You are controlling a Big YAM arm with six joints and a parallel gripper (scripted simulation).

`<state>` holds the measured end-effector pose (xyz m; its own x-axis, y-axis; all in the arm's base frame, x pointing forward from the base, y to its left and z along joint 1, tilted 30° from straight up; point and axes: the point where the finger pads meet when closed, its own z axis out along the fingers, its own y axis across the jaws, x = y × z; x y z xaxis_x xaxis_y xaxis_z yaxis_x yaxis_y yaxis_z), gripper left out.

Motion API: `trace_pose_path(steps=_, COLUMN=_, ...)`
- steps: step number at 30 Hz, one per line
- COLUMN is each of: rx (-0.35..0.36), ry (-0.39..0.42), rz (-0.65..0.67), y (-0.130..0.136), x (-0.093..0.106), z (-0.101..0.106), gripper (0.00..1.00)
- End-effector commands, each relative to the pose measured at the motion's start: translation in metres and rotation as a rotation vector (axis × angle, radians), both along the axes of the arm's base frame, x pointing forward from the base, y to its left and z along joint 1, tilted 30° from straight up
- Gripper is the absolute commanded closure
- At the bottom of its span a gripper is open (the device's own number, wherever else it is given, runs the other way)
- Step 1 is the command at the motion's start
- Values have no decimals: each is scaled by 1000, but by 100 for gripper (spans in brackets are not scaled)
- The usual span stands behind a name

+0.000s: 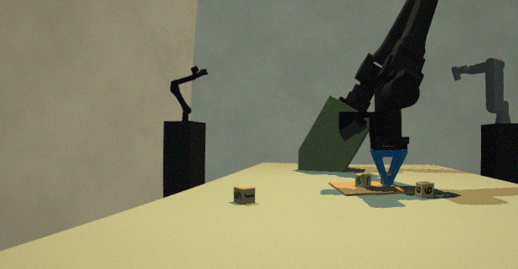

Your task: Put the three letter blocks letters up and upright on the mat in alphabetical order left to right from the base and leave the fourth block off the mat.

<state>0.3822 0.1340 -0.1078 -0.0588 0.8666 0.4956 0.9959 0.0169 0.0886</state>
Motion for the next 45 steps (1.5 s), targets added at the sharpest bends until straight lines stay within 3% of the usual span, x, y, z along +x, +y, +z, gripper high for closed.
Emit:
trace_pose_path(steps=1, rx=1, ry=-34, rz=1, y=6, x=14, z=15, gripper=78)
trace_pose_path(steps=45, rx=1, ry=-27, rz=0, y=8, x=12, z=4, gripper=78)
